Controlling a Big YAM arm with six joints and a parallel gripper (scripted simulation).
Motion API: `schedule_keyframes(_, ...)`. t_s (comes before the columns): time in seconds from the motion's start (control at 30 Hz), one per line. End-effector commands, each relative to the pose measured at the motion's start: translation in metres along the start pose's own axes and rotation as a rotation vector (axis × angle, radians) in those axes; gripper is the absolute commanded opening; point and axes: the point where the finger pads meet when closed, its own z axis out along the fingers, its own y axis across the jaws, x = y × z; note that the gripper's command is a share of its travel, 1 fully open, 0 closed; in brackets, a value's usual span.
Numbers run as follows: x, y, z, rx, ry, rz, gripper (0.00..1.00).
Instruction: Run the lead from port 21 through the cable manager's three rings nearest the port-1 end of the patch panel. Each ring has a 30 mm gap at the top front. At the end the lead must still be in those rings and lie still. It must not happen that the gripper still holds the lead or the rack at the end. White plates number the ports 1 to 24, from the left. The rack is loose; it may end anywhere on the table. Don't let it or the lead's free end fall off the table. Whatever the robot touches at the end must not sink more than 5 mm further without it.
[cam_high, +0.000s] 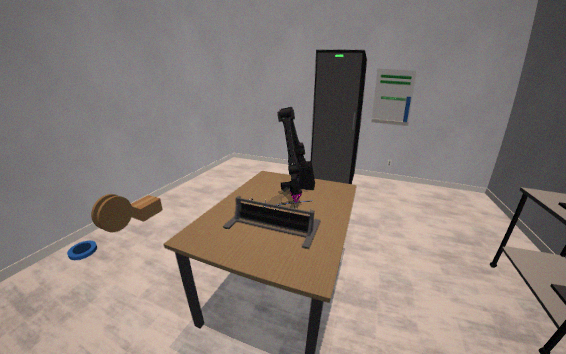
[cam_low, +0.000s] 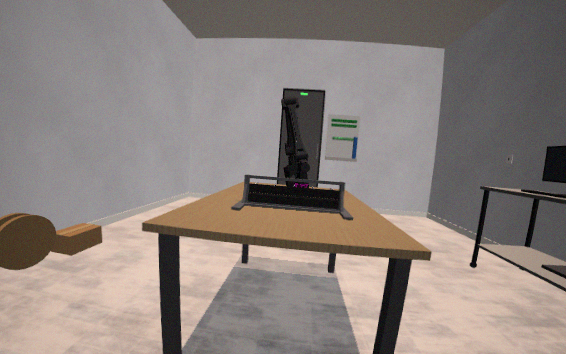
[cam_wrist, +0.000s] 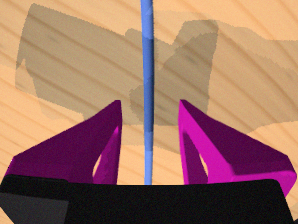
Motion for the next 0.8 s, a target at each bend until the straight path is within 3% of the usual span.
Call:
schedule_keyframes(0.0,-0.0047,0.0044,0.0014,-0.015,-0.01,0.005,0.32)
schedule_keyframes(0.77,-0.0077,0.0065,0.008,-0.017,-0.011,0.008,0.32)
